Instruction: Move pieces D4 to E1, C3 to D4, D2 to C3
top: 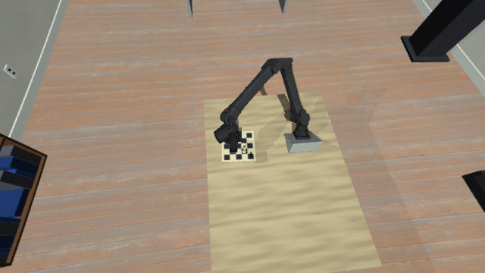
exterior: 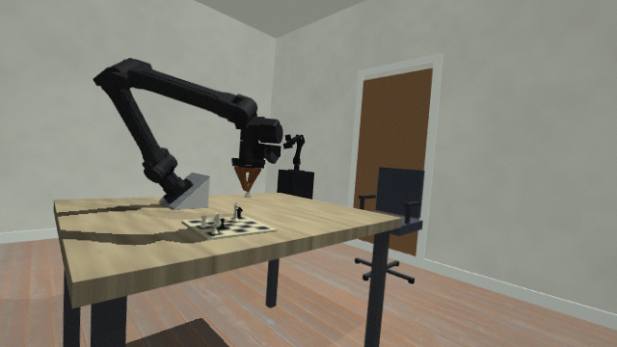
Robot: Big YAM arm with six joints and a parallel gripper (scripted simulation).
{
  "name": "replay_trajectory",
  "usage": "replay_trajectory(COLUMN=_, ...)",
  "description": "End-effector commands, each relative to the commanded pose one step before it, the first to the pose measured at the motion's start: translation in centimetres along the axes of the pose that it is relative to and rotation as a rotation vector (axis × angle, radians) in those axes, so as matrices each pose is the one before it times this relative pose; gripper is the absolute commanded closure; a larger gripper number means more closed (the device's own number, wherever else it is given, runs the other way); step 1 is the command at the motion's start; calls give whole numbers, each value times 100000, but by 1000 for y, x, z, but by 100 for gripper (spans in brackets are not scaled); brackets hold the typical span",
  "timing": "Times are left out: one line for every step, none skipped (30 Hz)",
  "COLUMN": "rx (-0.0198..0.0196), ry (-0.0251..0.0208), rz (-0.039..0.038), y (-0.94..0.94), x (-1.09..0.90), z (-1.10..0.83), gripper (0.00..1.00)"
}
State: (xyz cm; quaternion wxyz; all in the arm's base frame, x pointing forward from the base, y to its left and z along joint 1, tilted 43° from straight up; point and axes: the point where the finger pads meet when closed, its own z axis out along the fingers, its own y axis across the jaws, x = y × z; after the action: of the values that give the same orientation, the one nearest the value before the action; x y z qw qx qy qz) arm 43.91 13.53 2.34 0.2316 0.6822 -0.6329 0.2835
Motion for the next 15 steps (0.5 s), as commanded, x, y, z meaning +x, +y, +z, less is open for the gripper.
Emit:
replay_trajectory(rx=-725, ry=-181, rz=519, y=-484, x=253, z=967, gripper=100)
replay_trajectory(rx=477, ry=-151, rz=392, y=-264, x=25, z=92, gripper=100)
replay_trajectory(rx=-405, ry=285, rz=-398, y=261, x=3, z=483, gripper=100)
replay_trajectory(rx=-5, ry=6, rz=-3, y=5, x=2, z=349, gripper=100)
replay_trajectory(rx=-5, ry=7, rz=-4, y=5, x=3, z=386, gripper=100)
replay_trajectory(rx=-6, ry=8, rz=-4, y=6, x=3, z=418, gripper=100)
replay_trajectory(rx=-6, ry=8, rz=-4, y=7, x=3, z=446, gripper=100)
replay_trajectory(rx=-7, ry=9, rz=-5, y=7, x=3, z=469, gripper=100)
replay_trajectory(rx=-7, ry=9, rz=-5, y=7, x=3, z=486, gripper=100)
replay_trajectory(rx=-8, ry=9, rz=-6, y=8, x=3, z=497, gripper=100)
replay_trajectory(rx=-8, ry=9, rz=-6, y=8, x=3, z=502, gripper=100)
replay_trajectory(rx=-8, ry=9, rz=-6, y=8, x=3, z=500, gripper=100)
replay_trajectory(rx=-8, ry=9, rz=-6, y=8, x=3, z=493, gripper=100)
replay_trajectory(rx=-8, ry=9, rz=-6, y=8, x=3, z=480, gripper=100)
replay_trajectory(rx=-8, ry=8, rz=-6, y=8, x=3, z=461, gripper=100)
